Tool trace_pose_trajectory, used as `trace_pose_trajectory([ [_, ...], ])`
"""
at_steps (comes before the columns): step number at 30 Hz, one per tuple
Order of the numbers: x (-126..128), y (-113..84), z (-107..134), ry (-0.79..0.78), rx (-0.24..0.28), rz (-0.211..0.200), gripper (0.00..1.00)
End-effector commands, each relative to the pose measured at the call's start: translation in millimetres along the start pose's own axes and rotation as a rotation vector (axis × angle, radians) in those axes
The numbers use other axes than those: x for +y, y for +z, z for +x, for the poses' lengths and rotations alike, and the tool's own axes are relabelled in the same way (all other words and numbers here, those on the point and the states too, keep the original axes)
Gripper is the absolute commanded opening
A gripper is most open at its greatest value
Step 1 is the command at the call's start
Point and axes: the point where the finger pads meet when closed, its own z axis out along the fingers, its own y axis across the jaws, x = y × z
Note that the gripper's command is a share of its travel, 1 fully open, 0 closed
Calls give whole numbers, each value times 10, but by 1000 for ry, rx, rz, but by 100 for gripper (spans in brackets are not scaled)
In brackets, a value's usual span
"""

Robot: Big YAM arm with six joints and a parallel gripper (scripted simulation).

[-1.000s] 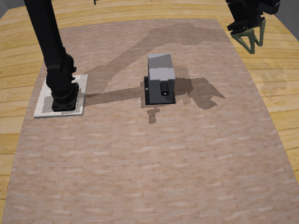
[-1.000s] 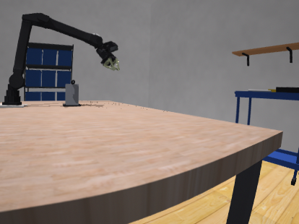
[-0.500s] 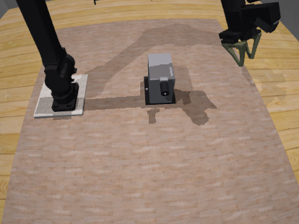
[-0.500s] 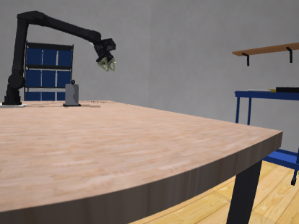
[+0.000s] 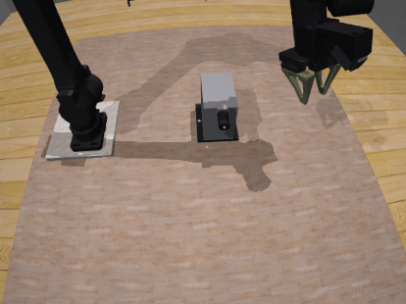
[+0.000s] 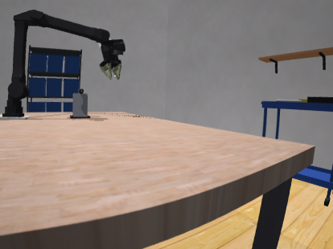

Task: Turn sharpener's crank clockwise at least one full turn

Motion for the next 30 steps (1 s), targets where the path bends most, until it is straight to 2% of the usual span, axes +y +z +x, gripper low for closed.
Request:
trace_pose_trajectory([
  [1,-217,-100,-53,51,25,9,51],
  [2,-266,-104,-46,68,52,18,51],
  [3,-216,-217,-136,93,62,-2,51],
  [4,-328,-152,-68,101,90,21,51],
  [5,-414,-115,-25,98,96,32,51],
  [7,-499,-120,-13,92,97,32,51],
  [9,-595,-136,10,136,149,48,51],
  [11,-595,-136,10,136,149,48,51],
  [12,-605,-24,26,152,187,76,51],
  [13,-690,1,73,165,214,92,51],
  [14,-739,-158,43,171,195,62,51],
  [15,-787,-165,55,171,195,62,51],
  [19,-972,-212,114,250,295,89,51],
  [22,-1110,-243,158,244,295,89,51],
  [26,-1284,-307,232,336,394,115,51],
  [28,-1284,-307,232,336,394,115,51],
  [29,-1322,-203,280,356,436,148,51],
  [30,-1363,-224,300,379,460,154,51],
])
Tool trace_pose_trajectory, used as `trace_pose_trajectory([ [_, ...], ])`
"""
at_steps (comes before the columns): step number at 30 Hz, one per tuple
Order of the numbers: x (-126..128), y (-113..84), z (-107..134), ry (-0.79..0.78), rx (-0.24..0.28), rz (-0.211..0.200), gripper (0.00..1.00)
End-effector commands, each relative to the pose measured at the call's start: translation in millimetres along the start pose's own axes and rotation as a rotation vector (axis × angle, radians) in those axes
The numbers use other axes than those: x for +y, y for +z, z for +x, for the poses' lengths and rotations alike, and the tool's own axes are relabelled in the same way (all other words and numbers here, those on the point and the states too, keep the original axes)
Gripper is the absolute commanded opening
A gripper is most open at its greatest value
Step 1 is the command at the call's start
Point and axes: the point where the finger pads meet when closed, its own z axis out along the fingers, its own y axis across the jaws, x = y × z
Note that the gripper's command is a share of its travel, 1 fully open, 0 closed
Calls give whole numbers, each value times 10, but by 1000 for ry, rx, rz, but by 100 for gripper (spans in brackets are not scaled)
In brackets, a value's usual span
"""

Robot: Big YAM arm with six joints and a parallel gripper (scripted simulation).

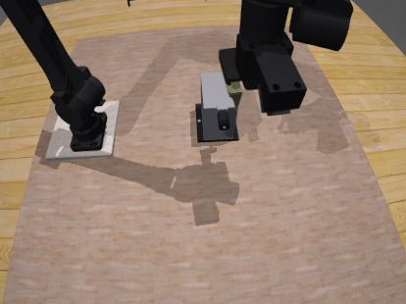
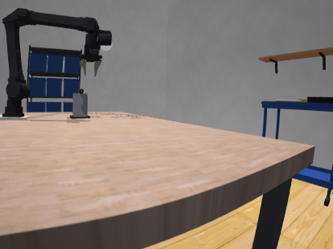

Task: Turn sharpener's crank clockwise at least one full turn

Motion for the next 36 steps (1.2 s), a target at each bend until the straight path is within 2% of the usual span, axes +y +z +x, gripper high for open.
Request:
trace_pose_trajectory([
  [1,-167,82,-23,85,64,51,51],
  [3,-278,-50,22,105,78,26,51],
  [7,-432,-71,54,86,77,27,51],
  [9,-353,-7,94,63,68,9,51],
  [10,-339,122,77,68,81,36,51],
  [11,-340,154,75,69,82,38,51],
  [15,-348,206,61,74,81,38,51],
  [26,-360,501,58,83,82,39,51],
  [29,-364,506,50,83,81,38,51],
  [30,-307,345,3,79,66,7,51],
  [36,-306,346,3,79,66,7,51],
])
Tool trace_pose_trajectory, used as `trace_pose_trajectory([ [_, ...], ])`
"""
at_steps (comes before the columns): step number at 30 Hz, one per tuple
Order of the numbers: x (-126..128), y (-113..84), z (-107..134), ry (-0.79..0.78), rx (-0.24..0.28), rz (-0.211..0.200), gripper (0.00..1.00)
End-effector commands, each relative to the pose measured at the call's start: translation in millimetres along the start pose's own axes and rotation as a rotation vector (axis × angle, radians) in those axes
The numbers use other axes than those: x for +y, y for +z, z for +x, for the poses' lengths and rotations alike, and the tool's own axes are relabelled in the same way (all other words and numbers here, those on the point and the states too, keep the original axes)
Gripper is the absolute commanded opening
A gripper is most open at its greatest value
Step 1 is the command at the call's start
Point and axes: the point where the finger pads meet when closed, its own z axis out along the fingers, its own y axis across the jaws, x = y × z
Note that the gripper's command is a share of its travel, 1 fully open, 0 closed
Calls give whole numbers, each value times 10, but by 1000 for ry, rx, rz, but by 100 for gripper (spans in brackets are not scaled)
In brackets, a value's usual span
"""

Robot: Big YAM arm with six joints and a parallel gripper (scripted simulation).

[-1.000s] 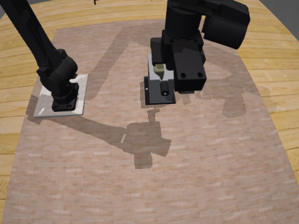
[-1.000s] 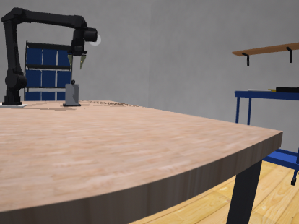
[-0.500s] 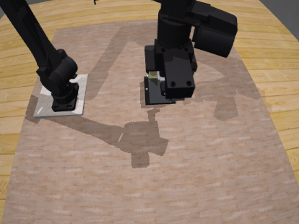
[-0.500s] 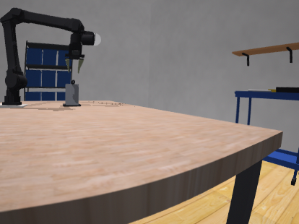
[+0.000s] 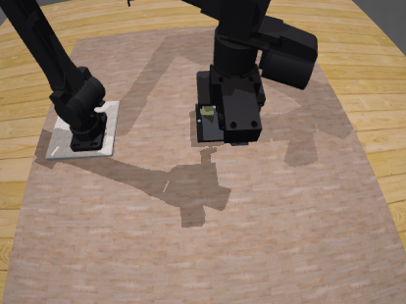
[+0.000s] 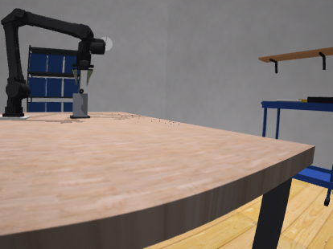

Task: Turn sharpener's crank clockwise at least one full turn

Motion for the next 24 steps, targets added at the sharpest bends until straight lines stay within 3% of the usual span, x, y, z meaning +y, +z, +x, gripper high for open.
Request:
trace_pose_trajectory([
  [1,102,-99,-13,-5,-11,-29,51],
  [16,104,-94,-10,-5,-11,-29,51],
  [17,57,70,28,0,3,2,51],
  [18,105,-94,-9,-5,-11,-29,51],
  [19,53,75,29,0,4,3,51],
  [21,44,76,33,-1,5,7,51],
  [22,104,-92,-8,-5,-11,-29,51],
  [24,104,-92,-8,-5,-11,-29,51],
])
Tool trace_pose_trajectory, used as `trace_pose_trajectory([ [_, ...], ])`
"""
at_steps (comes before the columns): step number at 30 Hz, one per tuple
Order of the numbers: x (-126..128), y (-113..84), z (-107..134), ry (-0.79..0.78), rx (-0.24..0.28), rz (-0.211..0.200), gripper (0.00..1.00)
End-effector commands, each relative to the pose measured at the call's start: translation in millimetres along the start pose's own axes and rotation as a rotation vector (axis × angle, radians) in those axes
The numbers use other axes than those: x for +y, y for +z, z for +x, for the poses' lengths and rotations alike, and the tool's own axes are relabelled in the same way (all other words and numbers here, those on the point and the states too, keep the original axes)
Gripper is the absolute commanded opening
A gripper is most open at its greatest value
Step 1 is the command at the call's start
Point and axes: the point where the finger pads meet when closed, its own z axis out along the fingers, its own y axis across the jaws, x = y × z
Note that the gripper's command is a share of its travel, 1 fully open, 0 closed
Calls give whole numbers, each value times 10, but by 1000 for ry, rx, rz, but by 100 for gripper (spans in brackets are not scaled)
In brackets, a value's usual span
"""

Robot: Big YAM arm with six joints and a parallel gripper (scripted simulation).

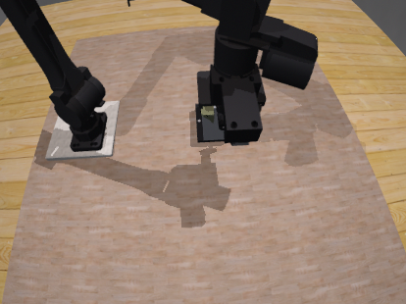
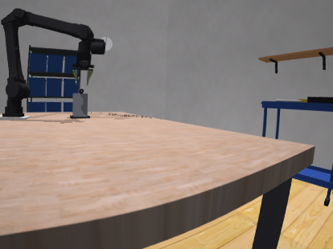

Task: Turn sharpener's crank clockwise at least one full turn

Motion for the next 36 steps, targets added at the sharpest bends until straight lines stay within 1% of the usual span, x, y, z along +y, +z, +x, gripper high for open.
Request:
trace_pose_trajectory([
  [1,28,73,33,-1,7,11,51],
  [10,29,74,27,0,6,9,51],
  [36,32,394,-13,-1,5,6,51],
])
